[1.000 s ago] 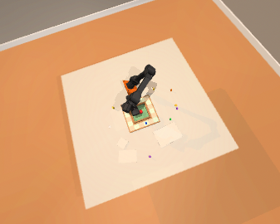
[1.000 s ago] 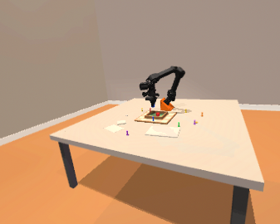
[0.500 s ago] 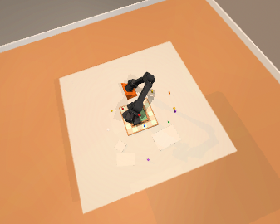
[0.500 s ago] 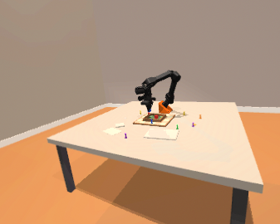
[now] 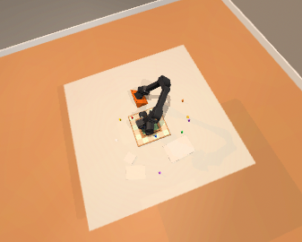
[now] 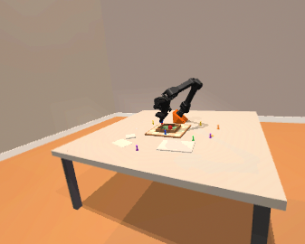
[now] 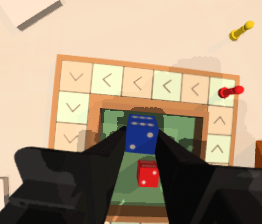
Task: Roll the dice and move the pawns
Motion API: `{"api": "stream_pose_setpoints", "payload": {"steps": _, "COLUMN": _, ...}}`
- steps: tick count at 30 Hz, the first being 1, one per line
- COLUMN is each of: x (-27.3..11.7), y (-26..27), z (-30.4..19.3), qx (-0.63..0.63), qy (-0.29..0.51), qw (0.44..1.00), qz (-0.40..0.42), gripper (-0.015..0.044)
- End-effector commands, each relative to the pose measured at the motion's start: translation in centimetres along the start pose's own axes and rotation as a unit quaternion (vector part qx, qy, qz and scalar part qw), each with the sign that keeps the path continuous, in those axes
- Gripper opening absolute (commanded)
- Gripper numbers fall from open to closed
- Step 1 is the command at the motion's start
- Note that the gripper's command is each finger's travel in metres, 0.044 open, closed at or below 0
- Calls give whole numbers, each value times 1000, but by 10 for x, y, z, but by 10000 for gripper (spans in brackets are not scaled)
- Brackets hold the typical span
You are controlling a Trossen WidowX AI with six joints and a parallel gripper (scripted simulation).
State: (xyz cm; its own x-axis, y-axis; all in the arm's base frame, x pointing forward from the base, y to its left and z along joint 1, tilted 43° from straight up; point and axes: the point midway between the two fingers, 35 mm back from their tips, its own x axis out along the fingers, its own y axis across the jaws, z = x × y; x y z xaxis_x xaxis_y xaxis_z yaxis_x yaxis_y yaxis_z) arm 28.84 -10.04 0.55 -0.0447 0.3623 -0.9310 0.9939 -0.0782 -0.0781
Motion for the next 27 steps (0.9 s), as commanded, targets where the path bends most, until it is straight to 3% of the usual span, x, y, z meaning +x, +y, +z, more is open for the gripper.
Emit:
{"api": "stream_pose_setpoints", "payload": {"steps": 1, "x": 2, "y": -2, "z": 0, "qx": 5, "qy": -63, "qw": 998, "qz": -1, "gripper": 0}}
{"api": "stream_pose_setpoints", "payload": {"steps": 12, "x": 2, "y": -1, "z": 0, "qx": 24, "qy": -228, "qw": 973, "qz": 40, "gripper": 0}}
{"api": "stream_pose_setpoints", "payload": {"steps": 20, "x": -22, "y": -39, "z": -11, "qx": 25, "qy": -230, "qw": 972, "qz": 40, "gripper": 0}}
{"api": "stream_pose_setpoints", "payload": {"steps": 27, "x": -36, "y": 4, "z": -14, "qx": 25, "qy": -230, "qw": 972, "qz": 41, "gripper": 0}}
